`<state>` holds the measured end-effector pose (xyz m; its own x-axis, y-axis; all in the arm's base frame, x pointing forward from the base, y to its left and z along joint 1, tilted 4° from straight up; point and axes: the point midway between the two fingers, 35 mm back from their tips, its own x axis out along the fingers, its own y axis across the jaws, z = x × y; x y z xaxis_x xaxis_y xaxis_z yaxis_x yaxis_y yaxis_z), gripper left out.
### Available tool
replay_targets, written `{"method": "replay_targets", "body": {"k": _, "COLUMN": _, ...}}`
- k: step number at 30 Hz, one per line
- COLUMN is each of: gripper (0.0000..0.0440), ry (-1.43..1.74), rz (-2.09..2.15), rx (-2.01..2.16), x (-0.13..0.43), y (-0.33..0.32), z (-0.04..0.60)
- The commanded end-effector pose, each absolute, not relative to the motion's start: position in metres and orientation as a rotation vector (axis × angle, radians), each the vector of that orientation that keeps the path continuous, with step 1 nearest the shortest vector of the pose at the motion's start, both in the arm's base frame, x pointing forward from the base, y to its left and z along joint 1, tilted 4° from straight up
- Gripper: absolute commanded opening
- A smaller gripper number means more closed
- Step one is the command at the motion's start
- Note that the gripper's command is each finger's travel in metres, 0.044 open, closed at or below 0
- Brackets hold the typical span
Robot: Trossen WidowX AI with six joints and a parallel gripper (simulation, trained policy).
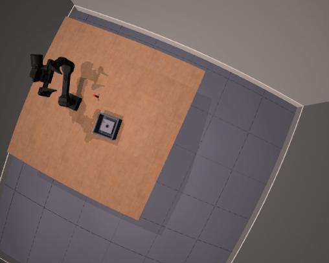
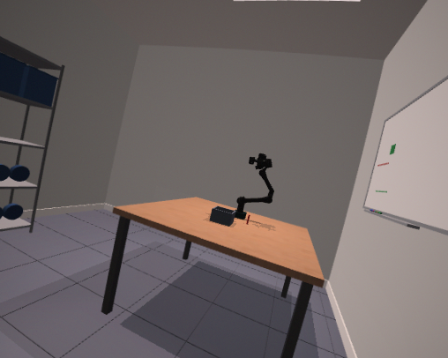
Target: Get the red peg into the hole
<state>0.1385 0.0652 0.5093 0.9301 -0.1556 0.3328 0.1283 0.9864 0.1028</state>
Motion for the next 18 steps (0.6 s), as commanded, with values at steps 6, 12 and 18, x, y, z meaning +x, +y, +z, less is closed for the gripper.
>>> {"method": "replay_targets", "body": {"k": 6, "gripper": 0.0440, "ry": -0.398, "rz": -0.102, "rx": 0.214, "x": 0.128, "y": 0.048, "z": 0.515}}
{"method": "replay_targets", "body": {"k": 12, "gripper": 0.0440, "ry": -0.421, "rz": -0.077, "rx": 0.416, "x": 0.126, "y": 0.016, "z": 0.511}}
{"method": "replay_targets", "body": {"k": 18, "gripper": 0.0440, "ry": -0.400, "rz": -0.075, "rx": 0.622, "x": 0.133, "y": -0.016, "z": 0.498}}
